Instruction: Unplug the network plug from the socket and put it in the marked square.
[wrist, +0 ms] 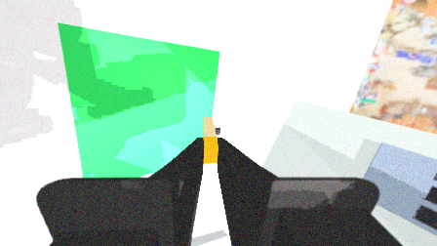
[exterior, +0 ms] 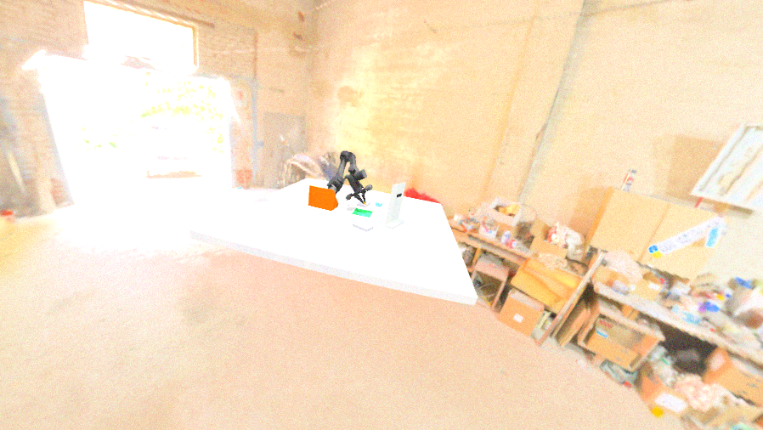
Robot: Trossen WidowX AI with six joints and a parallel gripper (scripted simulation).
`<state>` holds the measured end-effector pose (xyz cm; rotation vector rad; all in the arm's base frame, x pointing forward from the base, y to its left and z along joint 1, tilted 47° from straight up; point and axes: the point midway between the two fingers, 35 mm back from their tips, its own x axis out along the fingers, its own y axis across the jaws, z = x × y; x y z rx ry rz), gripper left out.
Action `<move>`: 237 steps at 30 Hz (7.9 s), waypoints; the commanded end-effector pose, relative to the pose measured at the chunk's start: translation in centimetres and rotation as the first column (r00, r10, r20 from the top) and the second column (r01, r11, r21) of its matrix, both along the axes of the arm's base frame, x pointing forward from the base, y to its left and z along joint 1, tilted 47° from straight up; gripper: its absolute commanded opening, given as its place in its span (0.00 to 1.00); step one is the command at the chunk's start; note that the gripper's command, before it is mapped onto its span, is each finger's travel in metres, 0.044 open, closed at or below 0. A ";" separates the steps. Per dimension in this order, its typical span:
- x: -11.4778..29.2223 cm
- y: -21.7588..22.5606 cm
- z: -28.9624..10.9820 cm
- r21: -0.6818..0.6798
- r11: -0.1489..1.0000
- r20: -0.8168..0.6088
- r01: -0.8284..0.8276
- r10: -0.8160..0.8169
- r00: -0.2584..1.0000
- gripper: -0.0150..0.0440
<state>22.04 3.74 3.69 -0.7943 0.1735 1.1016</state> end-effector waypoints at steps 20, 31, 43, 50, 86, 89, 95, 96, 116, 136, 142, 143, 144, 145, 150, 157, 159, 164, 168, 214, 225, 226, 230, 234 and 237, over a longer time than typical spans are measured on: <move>-0.1 1.3 -1.6 -0.009 1.000 -0.008 0.002 -0.002 1.000 0.25; -0.2 2.0 -2.2 -0.009 1.000 -0.007 0.003 -0.003 1.000 0.25; -0.4 2.7 -2.7 -0.007 1.000 -0.006 0.005 -0.005 1.000 0.25; -0.5 3.1 -3.0 -0.004 1.000 -0.004 0.006 -0.006 1.000 0.25; -0.8 3.6 -3.1 0.000 1.000 -0.002 0.001 -0.001 1.000 0.52; -0.8 3.4 -3.1 -0.002 1.000 -0.003 0.001 -0.001 1.000 0.52; -1.0 3.1 -3.0 -0.005 1.000 -0.004 0.001 -0.001 1.000 0.52; -1.0 3.0 -2.9 -0.005 1.000 -0.004 0.001 -0.001 1.000 0.52; -1.5 2.0 -2.3 -0.007 1.000 -0.006 0.002 -0.002 1.000 0.52; -1.6 0.8 -1.6 -0.013 1.000 -0.009 0.004 -0.004 1.000 0.52; -1.5 0.4 -1.4 -0.016 1.000 -0.011 0.004 -0.004 1.000 0.52; -1.5 0.3 -1.3 -0.017 1.000 -0.012 0.004 -0.004 1.000 0.52; -1.4 0.2 -1.3 -0.017 1.000 -0.012 0.004 -0.004 1.000 0.52; -1.4 0.1 -1.2 -0.018 1.000 -0.012 0.004 -0.004 1.000 0.52; -1.4 -0.2 -1.0 -0.019 1.000 -0.013 0.004 -0.004 1.000 0.52; -1.3 -0.8 -0.6 -0.021 1.000 -0.015 0.004 -0.004 1.000 0.52; -1.3 -0.9 -0.4 -0.022 1.000 -0.015 0.004 -0.004 1.000 0.52; -1.2 -1.3 -0.1 -0.022 1.000 -0.016 0.003 -0.004 1.000 0.52; -1.2 -1.6 0.1 -0.022 1.000 -0.016 0.003 -0.004 1.000 0.52; -1.3 -4.8 3.7 -0.011 1.000 -0.016 0.005 -0.006 1.000 0.52; -0.6 -7.1 5.7 -0.017 1.000 -0.015 0.011 -0.011 1.000 0.52; -0.6 -7.3 5.8 -0.017 1.000 -0.015 0.011 -0.011 1.000 0.52; -0.5 -8.0 6.6 -0.017 1.000 -0.015 0.011 -0.011 1.000 0.52; -0.4 -8.8 7.4 -0.016 1.000 -0.015 0.010 -0.010 1.000 0.52; -0.3 -9.4 8.0 -0.015 1.000 -0.014 0.010 -0.010 1.000 0.52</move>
